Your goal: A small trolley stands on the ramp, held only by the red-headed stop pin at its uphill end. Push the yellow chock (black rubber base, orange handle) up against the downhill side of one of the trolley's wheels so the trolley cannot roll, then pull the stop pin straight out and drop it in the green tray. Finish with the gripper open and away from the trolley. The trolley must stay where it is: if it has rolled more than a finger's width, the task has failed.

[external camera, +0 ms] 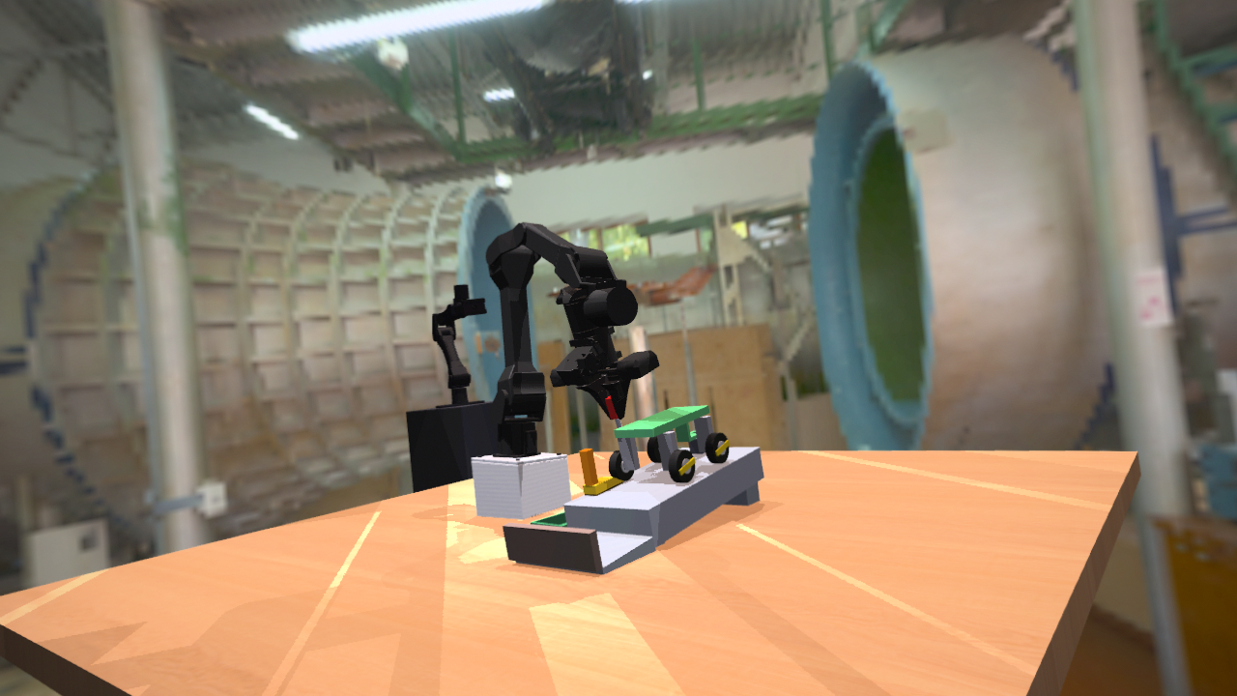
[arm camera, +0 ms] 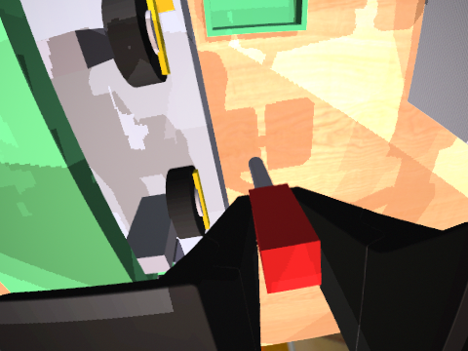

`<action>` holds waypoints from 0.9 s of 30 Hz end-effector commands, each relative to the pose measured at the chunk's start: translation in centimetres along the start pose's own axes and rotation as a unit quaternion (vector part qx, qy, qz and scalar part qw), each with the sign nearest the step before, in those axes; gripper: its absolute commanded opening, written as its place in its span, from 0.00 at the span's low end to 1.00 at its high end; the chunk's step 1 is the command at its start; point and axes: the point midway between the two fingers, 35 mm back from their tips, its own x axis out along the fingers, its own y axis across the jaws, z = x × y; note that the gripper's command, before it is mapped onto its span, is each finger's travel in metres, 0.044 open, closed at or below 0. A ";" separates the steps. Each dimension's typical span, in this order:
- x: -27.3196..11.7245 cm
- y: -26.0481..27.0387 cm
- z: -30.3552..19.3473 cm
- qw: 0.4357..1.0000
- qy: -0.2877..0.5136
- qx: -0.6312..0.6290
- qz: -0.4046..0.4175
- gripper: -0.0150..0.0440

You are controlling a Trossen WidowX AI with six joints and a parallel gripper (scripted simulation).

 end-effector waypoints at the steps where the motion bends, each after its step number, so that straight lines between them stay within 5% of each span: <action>1: -0.1 -0.1 1.7 1.000 0.002 0.000 -0.003 0.25; 27: -1.0 -0.5 9.8 1.000 -0.002 0.003 -0.003 0.25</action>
